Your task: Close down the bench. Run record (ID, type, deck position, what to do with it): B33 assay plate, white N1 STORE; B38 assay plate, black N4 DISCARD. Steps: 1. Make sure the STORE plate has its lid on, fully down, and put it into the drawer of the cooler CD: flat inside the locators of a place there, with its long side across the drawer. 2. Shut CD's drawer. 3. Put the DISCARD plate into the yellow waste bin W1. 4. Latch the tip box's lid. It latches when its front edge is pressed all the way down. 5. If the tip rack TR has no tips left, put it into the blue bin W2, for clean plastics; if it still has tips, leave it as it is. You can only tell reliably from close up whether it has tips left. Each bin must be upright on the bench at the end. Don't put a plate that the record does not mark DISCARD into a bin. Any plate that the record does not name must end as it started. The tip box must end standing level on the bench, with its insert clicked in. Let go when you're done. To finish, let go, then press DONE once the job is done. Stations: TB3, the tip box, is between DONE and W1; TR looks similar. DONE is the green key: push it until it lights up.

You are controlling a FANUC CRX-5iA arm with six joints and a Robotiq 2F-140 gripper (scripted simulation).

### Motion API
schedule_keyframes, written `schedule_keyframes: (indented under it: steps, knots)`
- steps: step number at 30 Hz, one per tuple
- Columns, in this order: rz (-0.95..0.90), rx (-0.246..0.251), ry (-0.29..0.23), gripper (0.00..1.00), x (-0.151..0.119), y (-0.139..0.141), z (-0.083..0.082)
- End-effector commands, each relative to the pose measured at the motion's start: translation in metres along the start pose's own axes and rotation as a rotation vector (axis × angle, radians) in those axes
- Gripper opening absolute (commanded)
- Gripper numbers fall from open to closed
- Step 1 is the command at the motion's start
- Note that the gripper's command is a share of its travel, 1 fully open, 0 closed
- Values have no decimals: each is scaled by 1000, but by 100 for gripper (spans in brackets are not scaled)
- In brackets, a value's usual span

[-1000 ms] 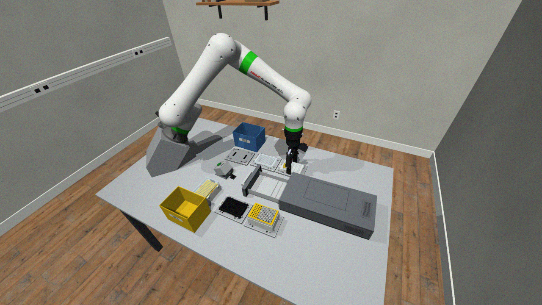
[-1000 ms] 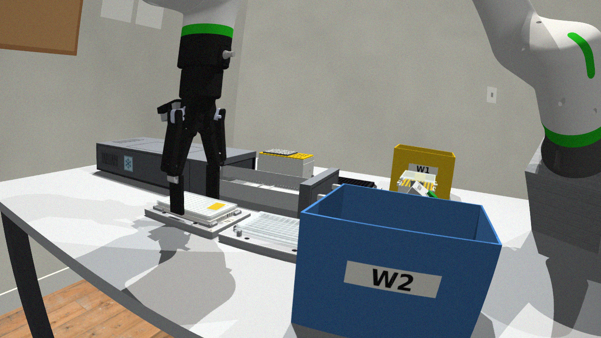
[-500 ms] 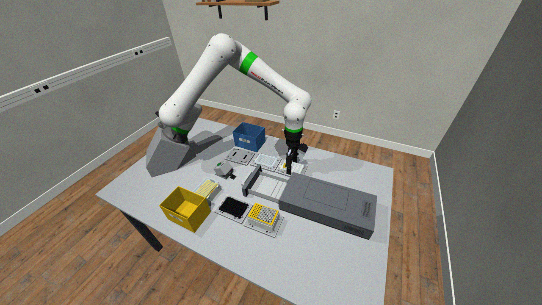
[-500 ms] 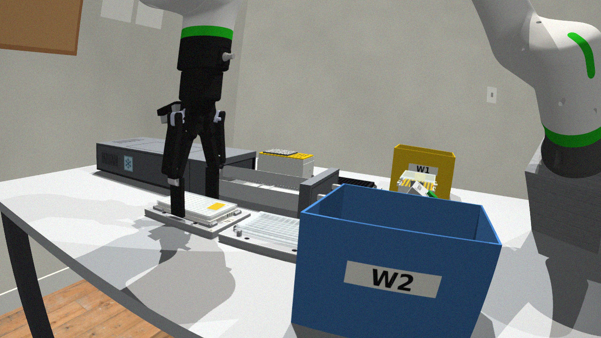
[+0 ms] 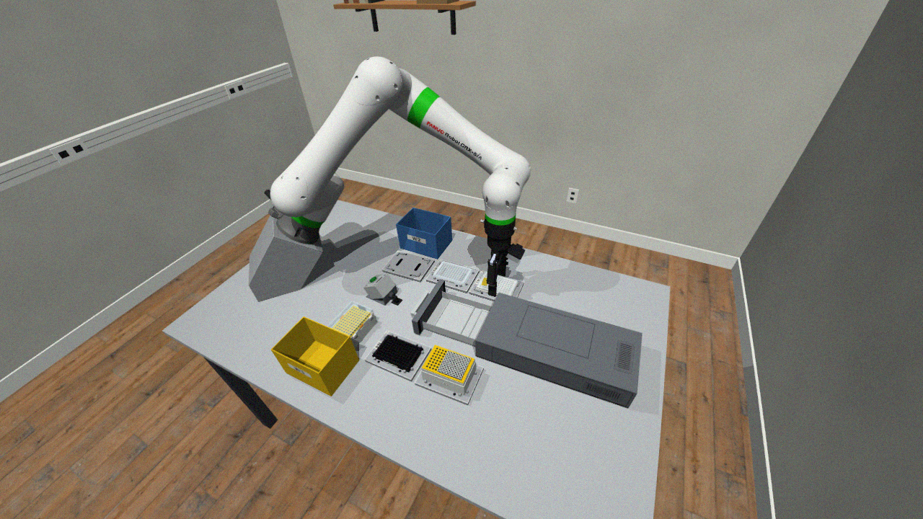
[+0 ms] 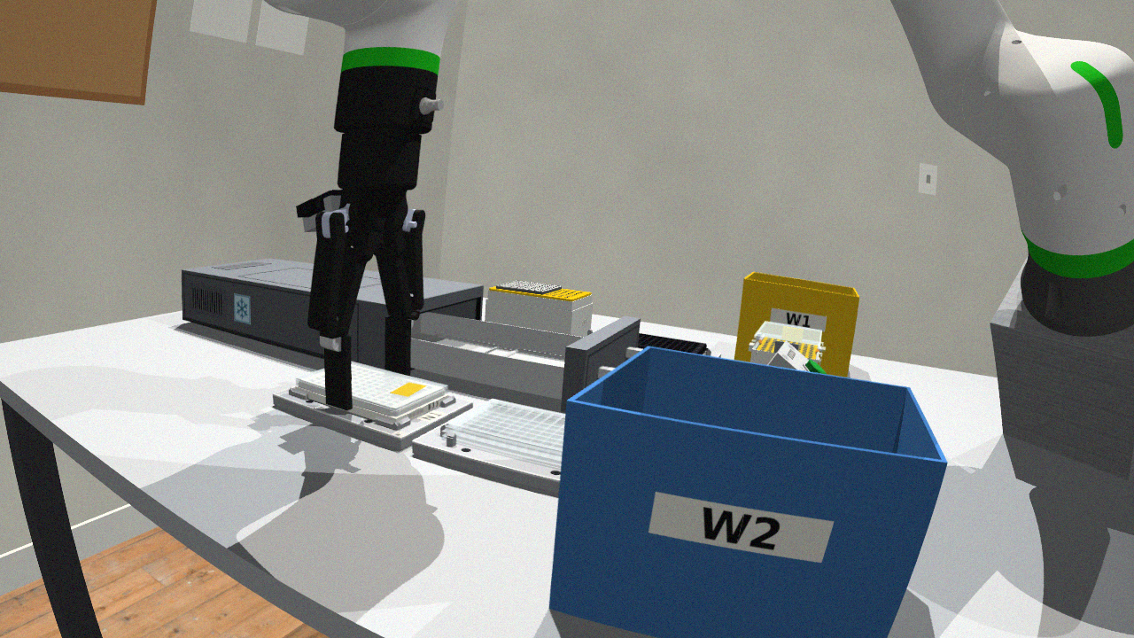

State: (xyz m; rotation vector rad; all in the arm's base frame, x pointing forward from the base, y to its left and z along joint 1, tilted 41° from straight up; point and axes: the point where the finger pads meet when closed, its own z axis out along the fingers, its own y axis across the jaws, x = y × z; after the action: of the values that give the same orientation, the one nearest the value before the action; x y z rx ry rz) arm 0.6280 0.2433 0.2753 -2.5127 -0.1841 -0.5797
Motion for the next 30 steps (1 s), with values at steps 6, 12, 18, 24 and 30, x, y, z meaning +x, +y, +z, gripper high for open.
schedule_keyframes:
  steps: [6, 12, 18, 24, 30]
  knots:
    - [0, 0, 2, 59, 1, 0, -2]
    - [0, 0, 2, 10, 1, 0, -2]
    - [0, 0, 2, 10, 1, 0, -2]
    - [0, 0, 2, 10, 1, 0, -3]
    - [0, 0, 2, 10, 1, 0, -3]
